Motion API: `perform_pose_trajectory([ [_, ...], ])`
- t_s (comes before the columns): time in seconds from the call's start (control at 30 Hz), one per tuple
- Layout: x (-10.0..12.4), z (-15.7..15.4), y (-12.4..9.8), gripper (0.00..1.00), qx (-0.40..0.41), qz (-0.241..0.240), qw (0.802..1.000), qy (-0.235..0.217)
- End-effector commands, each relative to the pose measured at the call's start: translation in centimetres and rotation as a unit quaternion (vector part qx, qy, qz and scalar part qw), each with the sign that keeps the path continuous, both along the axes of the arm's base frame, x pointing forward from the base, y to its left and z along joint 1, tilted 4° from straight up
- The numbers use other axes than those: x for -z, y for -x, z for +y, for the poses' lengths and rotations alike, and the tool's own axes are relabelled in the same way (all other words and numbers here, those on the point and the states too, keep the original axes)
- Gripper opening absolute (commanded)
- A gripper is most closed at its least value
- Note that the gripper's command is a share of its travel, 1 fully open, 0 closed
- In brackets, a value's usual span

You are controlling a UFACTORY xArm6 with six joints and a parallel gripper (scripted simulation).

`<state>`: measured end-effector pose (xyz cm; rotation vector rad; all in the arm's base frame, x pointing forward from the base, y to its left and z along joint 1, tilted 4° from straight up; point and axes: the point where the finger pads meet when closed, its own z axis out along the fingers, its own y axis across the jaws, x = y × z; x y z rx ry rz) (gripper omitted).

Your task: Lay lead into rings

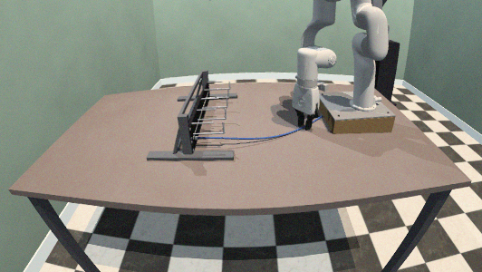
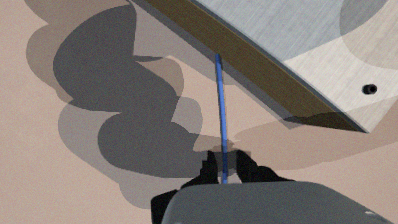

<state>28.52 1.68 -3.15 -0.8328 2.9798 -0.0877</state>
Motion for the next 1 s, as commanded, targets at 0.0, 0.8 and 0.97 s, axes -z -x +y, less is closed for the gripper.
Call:
perform_pose_trajectory([
  [0.0, -0.03, 0.01, -0.11, 0.33, 0.0, -0.001, 1.0, 0.0],
  [0.8, -0.02, 0.01, -0.11, 0.0, 0.0, -0.001, 1.0, 0.0],
  [0.97, -0.02, 0.01, -0.11, 0.0, 0.0, -0.001, 1.0, 0.0],
])
